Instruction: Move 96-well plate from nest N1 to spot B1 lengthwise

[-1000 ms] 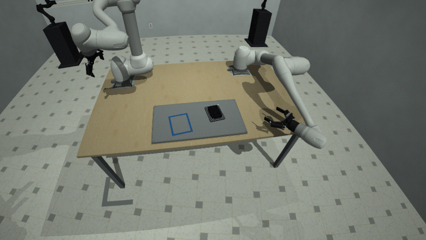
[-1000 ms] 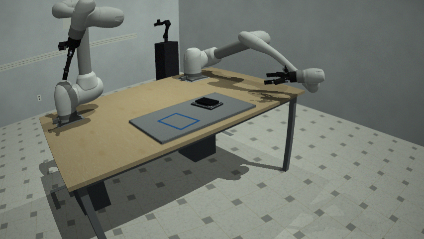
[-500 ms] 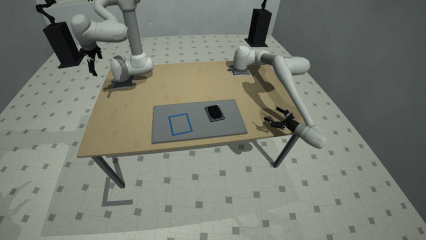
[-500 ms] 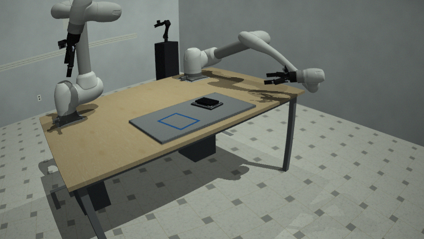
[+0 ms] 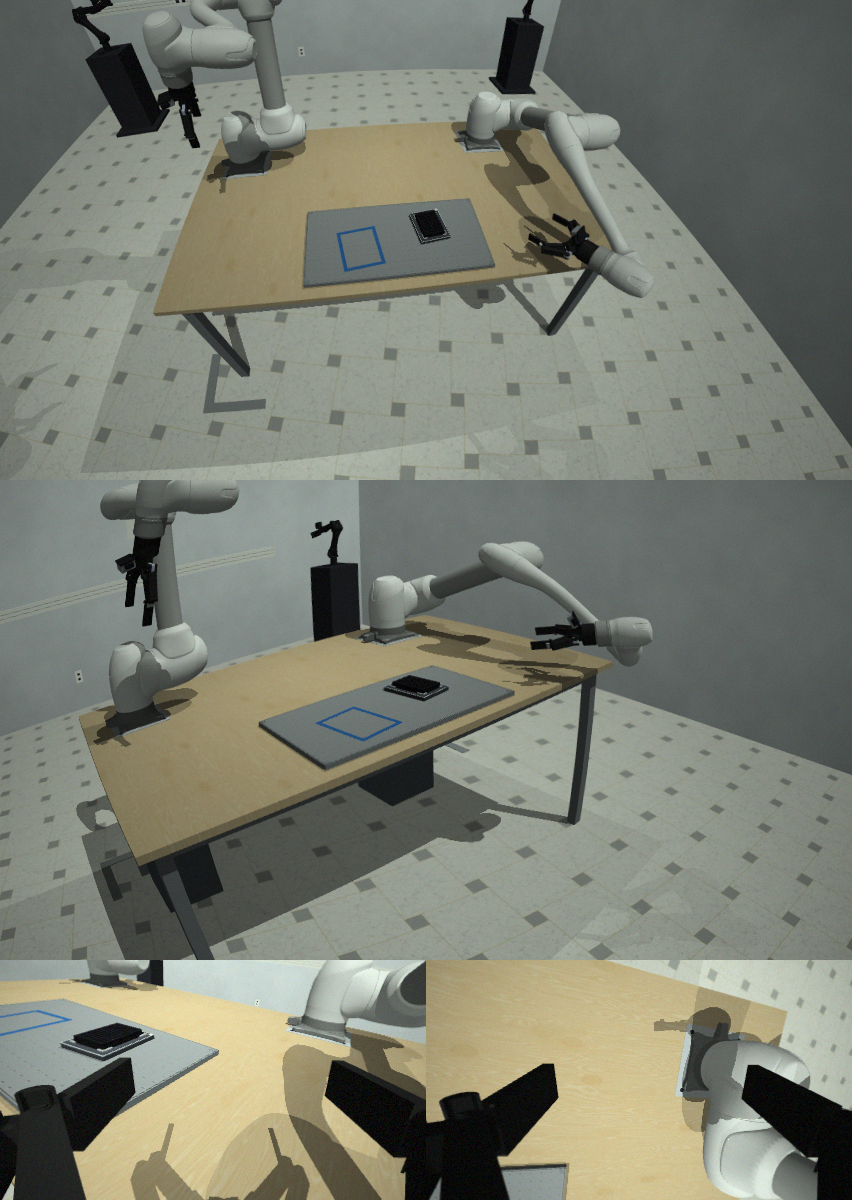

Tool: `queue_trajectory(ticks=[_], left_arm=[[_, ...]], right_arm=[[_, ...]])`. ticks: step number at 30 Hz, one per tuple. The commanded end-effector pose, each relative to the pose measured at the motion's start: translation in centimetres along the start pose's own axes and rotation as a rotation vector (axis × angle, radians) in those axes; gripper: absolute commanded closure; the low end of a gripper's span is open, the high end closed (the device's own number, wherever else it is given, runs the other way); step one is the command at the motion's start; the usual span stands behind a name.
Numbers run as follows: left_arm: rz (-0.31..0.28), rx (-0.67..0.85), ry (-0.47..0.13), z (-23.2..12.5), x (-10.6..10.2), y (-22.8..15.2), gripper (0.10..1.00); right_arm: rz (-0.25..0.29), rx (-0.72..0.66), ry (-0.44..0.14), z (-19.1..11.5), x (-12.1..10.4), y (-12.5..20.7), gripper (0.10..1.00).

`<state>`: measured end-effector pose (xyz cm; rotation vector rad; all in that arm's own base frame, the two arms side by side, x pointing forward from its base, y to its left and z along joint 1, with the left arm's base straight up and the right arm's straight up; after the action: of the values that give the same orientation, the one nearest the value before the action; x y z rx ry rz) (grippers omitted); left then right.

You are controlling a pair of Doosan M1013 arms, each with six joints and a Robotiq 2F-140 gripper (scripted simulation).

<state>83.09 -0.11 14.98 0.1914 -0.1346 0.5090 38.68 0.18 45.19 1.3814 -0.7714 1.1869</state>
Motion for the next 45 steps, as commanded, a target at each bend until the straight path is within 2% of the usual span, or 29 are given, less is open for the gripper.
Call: queue_trajectory(ticks=[1,9,13,26,28,43,45], left_arm=[[0.000,0.000,-0.002,0.1,0.0,0.0,0.098],[0.000,0.000,-0.002,0.1,0.0,0.0,0.098],[0.000,0.000,-0.002,0.1,0.0,0.0,0.098],[0.000,0.000,-0.002,0.1,0.0,0.0,0.098],[0.000,0.000,-0.002,0.1,0.0,0.0,0.098],[0.000,0.000,-0.002,0.1,0.0,0.0,0.098],[0.000,0.000,-0.002,0.1,0.0,0.0,0.098]], right_arm=[[0.050,0.089,-0.002,-0.2,0.6,0.1,0.098],[0.136,0.245,0.011,-0.5,1.6,0.4,0.098],[0.157,0.284,0.016,-0.6,1.9,0.5,0.098],[0.289,0.529,0.071,-1.2,3.9,1.0,0.098],[0.289,0.529,0.071,-1.2,3.9,1.0,0.098],[0.420,0.783,0.168,-1.8,6.2,1.9,0.098],[0.420,0.783,0.168,-1.8,6.2,1.9,0.098]])
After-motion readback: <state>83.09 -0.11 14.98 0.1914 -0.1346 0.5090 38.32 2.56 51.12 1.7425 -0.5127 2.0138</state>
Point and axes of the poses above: on each arm, the point where the finger pads meet when closed, its own x axis back along the fingers, its own y axis across the jaws, z = x × y, the point moved 3 cm from there along x, back along the fingers, and after that the axes turned 3 degrees about x, right-handed, at the moved point
